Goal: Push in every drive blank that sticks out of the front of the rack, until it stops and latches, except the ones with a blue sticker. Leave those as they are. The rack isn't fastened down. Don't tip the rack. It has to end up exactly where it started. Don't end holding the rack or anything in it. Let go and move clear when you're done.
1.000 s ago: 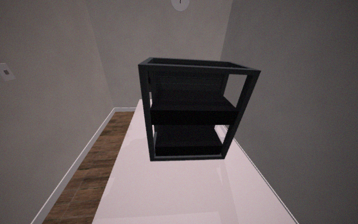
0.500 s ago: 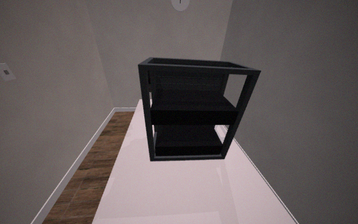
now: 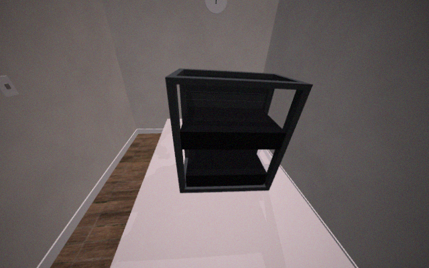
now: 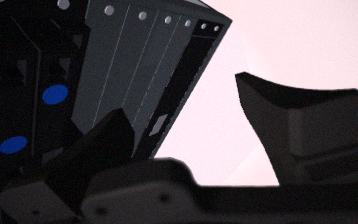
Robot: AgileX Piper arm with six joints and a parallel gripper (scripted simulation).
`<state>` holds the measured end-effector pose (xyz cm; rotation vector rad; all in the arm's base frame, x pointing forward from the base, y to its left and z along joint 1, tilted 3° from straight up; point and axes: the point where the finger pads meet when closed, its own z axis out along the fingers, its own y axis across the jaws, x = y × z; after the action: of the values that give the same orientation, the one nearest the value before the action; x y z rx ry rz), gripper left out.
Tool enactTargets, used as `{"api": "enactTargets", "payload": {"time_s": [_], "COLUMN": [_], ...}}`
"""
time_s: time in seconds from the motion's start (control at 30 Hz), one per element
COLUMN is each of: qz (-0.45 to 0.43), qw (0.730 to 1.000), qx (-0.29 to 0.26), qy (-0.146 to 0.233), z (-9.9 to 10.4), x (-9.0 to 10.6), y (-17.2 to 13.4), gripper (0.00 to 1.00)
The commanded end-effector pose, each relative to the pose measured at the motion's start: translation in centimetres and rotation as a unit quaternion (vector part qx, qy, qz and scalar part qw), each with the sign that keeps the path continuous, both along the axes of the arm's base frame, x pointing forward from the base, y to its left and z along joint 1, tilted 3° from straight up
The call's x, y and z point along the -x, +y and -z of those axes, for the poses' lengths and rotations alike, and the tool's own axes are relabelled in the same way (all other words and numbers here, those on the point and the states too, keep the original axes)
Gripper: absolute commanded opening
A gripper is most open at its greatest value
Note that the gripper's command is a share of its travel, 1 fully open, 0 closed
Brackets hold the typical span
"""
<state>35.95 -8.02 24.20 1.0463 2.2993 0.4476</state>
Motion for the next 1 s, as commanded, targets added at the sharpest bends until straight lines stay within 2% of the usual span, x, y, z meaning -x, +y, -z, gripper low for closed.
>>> {"api": "enactTargets", "payload": {"time_s": [0.0, 0.17, 0.27, 0.63, 0.97], "qz": [-0.023, -0.087, -0.101, -0.237, -0.294], "qw": [0.999, 0.992, 0.990, 0.944, 0.914], "qx": [0.026, 0.090, 0.103, 0.228, 0.277], "qy": [-0.001, 0.000, -0.001, -0.013, -0.024], "z": [0.4, 1.7, 2.0, 4.7, 5.9], "x": [0.6, 2.3, 2.6, 6.1, 7.5], "y": [0.9, 2.9, 3.3, 6.5, 7.7], "gripper": [1.00, 1.00, 1.00, 1.00, 1.00]}}
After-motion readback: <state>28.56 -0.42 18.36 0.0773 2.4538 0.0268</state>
